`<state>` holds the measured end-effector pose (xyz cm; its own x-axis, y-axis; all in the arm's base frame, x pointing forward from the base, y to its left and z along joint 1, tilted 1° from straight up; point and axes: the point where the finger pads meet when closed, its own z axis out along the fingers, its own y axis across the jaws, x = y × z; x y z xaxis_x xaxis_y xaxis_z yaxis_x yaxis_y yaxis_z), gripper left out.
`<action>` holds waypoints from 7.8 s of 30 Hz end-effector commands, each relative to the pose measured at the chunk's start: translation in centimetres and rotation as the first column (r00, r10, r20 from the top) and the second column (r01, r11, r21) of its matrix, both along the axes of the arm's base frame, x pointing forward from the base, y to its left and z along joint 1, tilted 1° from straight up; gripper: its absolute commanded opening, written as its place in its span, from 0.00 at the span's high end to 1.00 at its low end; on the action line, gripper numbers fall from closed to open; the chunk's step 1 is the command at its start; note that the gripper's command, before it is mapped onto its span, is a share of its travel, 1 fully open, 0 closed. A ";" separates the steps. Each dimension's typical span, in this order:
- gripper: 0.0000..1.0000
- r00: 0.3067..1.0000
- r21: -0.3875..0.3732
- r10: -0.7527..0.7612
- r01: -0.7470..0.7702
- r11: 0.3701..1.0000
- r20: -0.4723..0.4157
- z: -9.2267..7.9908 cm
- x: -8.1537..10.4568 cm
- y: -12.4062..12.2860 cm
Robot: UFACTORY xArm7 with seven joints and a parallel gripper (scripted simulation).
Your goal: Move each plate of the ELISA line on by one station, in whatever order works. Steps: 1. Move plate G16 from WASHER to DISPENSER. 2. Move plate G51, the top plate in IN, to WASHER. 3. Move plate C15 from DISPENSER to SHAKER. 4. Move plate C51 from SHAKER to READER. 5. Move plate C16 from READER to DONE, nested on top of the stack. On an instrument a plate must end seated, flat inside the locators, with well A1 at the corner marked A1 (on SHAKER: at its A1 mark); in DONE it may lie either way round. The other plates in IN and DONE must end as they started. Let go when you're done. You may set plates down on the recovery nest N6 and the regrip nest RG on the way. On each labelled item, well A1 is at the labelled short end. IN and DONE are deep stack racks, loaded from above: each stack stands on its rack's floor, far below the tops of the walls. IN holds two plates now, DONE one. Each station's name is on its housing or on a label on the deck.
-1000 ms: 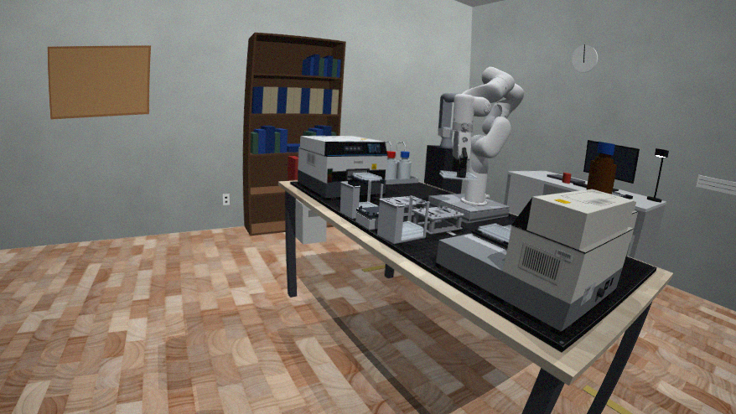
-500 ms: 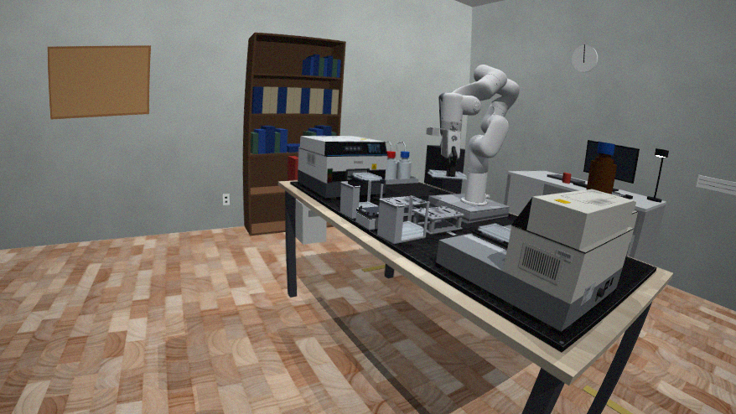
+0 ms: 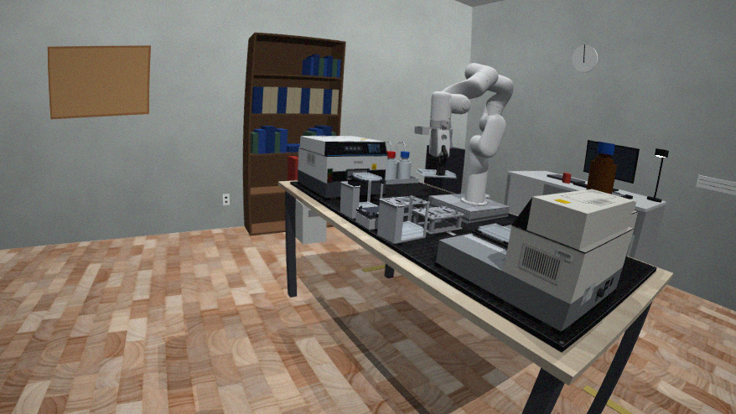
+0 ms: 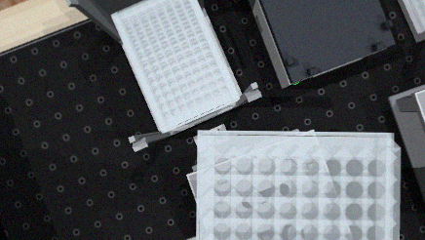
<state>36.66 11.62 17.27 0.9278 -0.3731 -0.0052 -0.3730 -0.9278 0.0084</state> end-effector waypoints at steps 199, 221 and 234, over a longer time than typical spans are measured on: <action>1.00 0.931 0.001 0.365 -0.365 0.931 0.001 -11.7 15.5 -12.0; 1.00 0.931 0.001 0.365 -0.365 0.931 0.001 -13.2 15.5 -12.0; 1.00 0.931 0.001 0.365 -0.365 0.931 0.001 -13.6 15.5 -12.1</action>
